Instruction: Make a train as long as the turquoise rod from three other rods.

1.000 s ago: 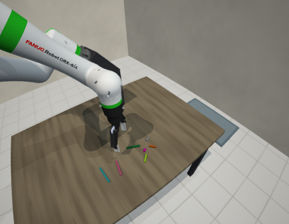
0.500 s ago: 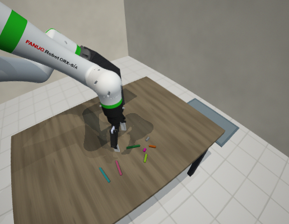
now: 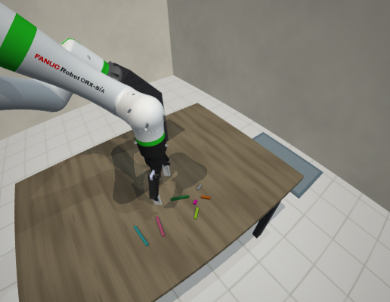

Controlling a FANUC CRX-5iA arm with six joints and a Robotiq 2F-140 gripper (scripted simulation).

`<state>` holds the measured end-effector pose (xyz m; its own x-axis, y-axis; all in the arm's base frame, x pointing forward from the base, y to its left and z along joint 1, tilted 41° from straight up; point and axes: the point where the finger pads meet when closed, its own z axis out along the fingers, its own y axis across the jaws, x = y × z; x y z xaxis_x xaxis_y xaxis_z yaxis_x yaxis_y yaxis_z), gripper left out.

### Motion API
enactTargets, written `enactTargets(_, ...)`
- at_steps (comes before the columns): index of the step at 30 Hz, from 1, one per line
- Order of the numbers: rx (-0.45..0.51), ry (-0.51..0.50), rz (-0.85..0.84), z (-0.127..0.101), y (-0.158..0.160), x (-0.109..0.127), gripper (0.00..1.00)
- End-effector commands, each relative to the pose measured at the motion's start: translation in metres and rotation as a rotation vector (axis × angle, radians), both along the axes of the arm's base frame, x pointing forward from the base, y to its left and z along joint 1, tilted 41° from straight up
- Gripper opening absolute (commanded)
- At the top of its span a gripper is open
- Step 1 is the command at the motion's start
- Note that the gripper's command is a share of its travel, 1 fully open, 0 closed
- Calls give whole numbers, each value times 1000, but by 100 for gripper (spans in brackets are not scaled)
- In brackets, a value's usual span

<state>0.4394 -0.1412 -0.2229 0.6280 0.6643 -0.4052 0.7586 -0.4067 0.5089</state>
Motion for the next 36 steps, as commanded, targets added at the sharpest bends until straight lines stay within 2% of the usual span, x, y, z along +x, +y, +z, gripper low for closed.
enactTargets(1, 0, 0, 0, 0, 0, 0, 100)
enactTargets(25, 4, -14, -16, 0, 0, 0, 100)
enactTargets(28, 18, -64, -78, 1, -1, 2, 100)
enactTargets(36, 80, -294, -356, 6, -4, 9, 100)
